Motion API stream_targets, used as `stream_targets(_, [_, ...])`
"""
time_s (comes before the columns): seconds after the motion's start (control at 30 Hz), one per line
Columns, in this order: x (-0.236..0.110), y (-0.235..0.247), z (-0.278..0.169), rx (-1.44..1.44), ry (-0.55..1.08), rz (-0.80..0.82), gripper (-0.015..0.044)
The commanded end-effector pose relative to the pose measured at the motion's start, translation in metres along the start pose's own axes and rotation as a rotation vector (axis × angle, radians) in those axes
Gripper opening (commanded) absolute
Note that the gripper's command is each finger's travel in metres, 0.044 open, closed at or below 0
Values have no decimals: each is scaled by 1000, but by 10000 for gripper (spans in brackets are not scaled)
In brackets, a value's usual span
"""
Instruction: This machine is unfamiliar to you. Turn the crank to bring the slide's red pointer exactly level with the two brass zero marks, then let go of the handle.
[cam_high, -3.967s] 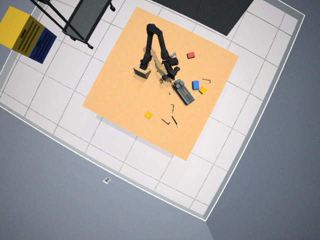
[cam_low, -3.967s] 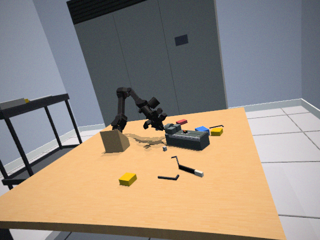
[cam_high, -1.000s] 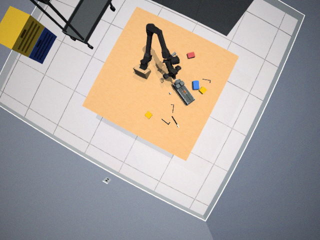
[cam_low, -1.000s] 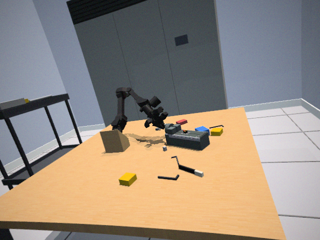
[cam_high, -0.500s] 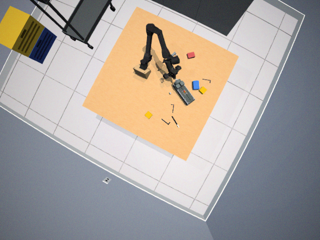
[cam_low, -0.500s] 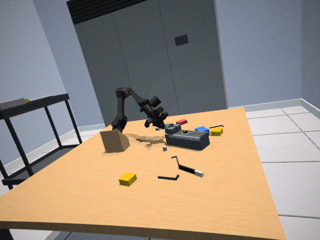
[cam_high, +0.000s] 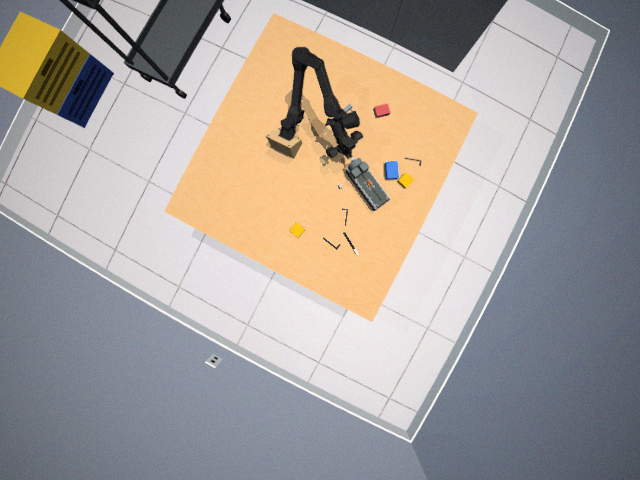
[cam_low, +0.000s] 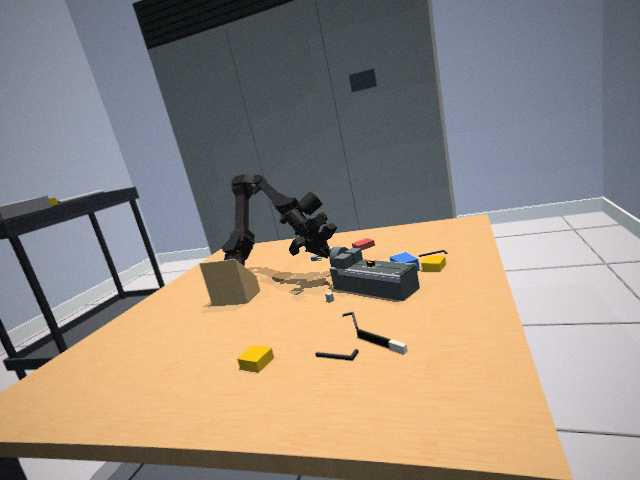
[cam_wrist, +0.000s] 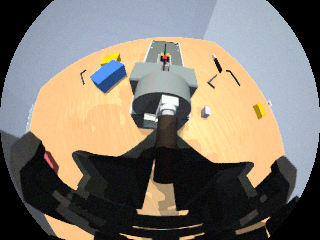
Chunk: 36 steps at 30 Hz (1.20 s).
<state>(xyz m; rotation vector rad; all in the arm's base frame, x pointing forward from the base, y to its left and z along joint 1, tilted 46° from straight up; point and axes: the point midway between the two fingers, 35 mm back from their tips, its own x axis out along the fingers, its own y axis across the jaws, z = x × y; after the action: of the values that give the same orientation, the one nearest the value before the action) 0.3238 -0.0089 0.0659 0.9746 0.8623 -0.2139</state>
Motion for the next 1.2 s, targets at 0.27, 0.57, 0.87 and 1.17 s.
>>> stream_targets(0.27, [-1, 10, 1, -12, 0, 25, 0])
stream_targets(0.57, [-1, 11, 0, -12, 0, 25, 0])
stream_targets(0.87, [0, 12, 0, -12, 0, 25, 0])
stream_targets(1.17, [0, 13, 0, -12, 0, 25, 0])
